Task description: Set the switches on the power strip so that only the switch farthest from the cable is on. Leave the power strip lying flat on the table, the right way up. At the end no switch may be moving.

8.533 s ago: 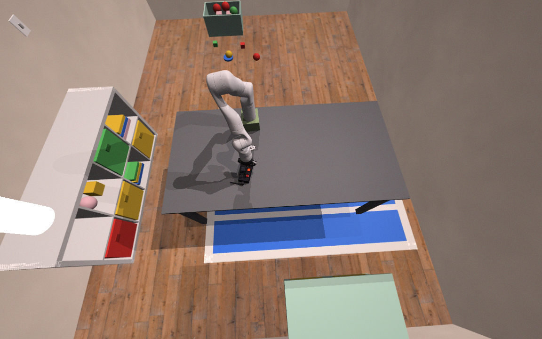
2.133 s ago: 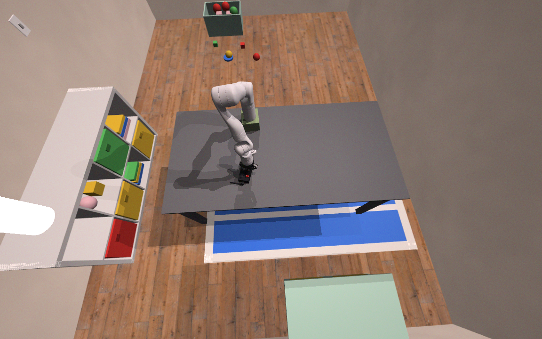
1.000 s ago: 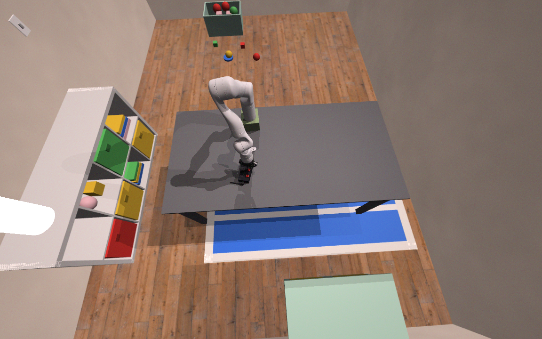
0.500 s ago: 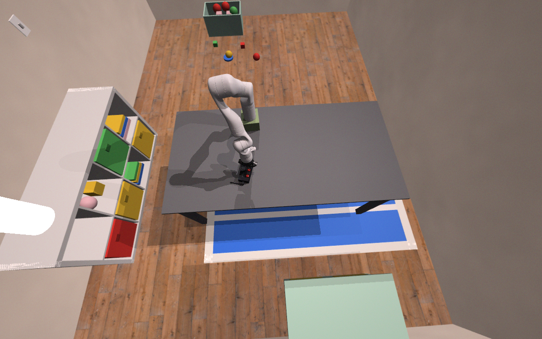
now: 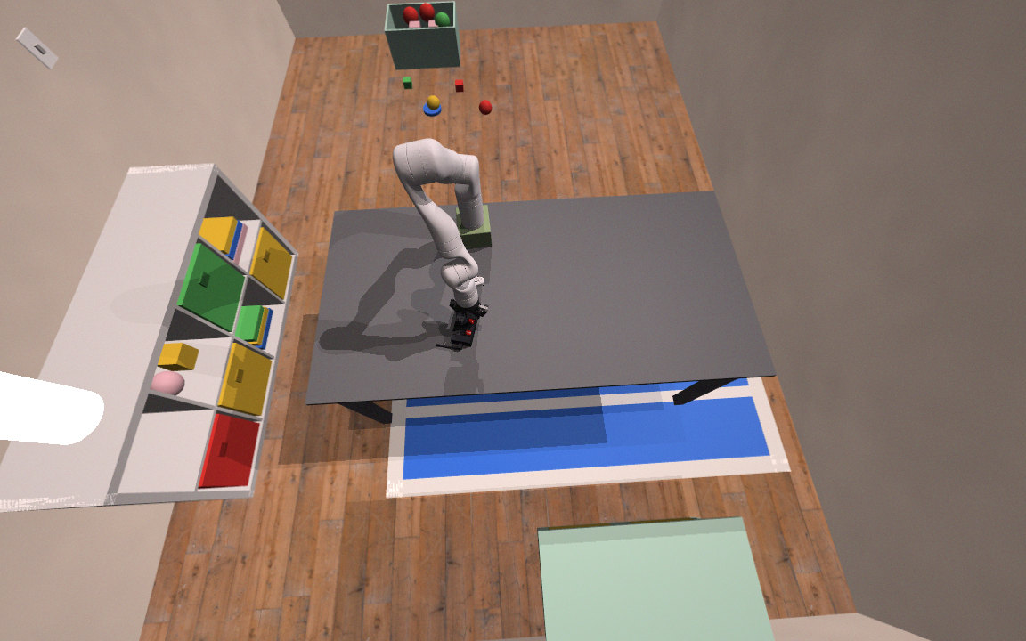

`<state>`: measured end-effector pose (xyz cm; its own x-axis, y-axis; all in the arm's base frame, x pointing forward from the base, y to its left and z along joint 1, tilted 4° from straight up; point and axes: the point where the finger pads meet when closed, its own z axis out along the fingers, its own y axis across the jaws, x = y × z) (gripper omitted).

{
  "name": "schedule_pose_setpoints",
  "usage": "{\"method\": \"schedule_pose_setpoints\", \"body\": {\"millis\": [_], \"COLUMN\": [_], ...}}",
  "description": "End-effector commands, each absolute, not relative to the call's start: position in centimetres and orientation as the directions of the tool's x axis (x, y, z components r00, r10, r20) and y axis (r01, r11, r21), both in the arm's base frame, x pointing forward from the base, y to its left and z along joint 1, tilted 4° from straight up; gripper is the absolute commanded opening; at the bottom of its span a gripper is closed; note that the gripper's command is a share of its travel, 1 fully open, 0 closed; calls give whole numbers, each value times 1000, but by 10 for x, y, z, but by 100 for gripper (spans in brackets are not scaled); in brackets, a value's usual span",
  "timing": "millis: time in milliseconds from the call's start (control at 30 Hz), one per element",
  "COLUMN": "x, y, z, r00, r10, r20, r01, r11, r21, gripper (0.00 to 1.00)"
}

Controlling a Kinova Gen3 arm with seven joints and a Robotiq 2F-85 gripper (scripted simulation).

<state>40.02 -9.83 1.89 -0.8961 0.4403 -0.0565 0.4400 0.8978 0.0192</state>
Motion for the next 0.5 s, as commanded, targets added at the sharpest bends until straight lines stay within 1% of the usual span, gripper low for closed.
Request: {"method": "schedule_pose_setpoints", "body": {"millis": [0, 367, 467], "x": [401, 398, 397], "y": [-99, -99, -99], "z": [26, 85, 90], "r00": [-895, -895, -895], "r10": [441, 441, 441], "r20": [-62, -62, -62], "r01": [441, 441, 441], "r11": [897, 897, 897], "r21": [20, 20, 20], "gripper": [100, 100, 100]}}
